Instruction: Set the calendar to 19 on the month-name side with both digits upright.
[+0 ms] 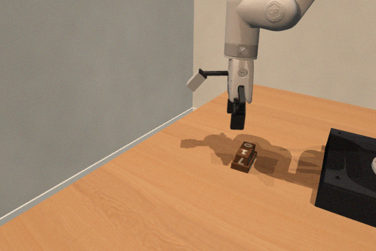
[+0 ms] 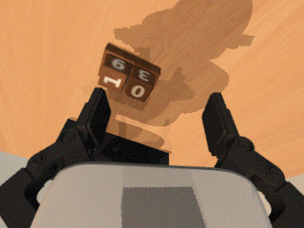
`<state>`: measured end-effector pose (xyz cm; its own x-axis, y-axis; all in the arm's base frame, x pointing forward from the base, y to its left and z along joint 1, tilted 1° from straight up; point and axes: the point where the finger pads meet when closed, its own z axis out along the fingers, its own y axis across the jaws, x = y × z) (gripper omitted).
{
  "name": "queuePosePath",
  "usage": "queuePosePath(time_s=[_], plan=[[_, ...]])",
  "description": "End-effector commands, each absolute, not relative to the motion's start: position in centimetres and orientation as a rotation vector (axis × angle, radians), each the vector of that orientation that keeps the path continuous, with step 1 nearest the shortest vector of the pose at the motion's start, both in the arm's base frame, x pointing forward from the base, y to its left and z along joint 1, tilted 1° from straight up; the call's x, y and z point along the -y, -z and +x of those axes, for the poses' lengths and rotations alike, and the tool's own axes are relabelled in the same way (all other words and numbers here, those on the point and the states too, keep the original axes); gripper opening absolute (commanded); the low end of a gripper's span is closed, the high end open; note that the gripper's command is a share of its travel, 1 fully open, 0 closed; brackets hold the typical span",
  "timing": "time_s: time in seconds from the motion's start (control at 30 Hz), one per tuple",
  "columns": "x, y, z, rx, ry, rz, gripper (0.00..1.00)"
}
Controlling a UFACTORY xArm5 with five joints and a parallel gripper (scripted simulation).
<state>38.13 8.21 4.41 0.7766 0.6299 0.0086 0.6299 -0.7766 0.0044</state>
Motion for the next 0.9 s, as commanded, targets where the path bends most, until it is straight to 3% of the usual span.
queuePosePath(time_s=[0.0,0.87], plan=[[-8.24,-6.39,38.16,-1.049,-0.018,2.96,1.0],[-8.24,-7.29,38.14,-1.064,-0.018,2.954,1.0]])
